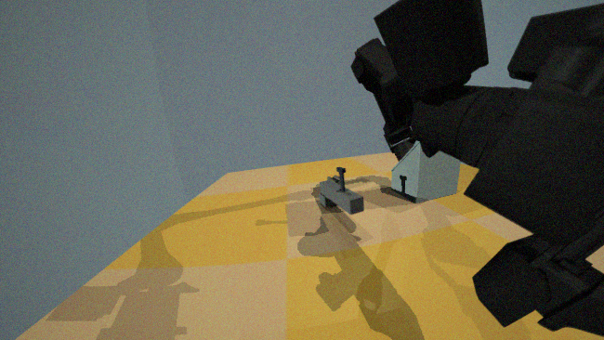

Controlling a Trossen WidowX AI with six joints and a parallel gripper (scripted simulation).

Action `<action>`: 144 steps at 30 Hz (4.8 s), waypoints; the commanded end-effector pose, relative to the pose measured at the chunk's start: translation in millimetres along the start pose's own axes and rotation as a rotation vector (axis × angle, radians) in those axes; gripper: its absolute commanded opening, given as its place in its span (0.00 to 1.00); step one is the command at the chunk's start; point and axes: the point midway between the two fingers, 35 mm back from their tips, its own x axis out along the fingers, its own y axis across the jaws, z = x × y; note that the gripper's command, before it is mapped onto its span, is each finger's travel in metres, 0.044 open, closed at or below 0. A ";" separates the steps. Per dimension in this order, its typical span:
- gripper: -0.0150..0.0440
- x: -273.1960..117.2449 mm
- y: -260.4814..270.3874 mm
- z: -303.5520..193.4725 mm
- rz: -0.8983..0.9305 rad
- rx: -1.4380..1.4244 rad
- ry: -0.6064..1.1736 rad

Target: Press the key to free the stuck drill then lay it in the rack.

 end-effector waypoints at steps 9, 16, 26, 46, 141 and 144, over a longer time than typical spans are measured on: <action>0.53 -1.3 -0.9 0.8 -0.008 0.003 -0.001; 0.25 -65.1 -39.2 20.7 -0.326 0.085 -0.019; 0.25 -196.8 -90.6 18.8 -0.799 0.135 0.031; 0.25 -387.6 -121.2 -13.4 -1.322 0.069 0.216; 0.25 -375.9 -161.1 -27.8 -1.324 0.069 0.216; 0.25 -375.5 -163.2 -28.0 -1.324 0.069 0.216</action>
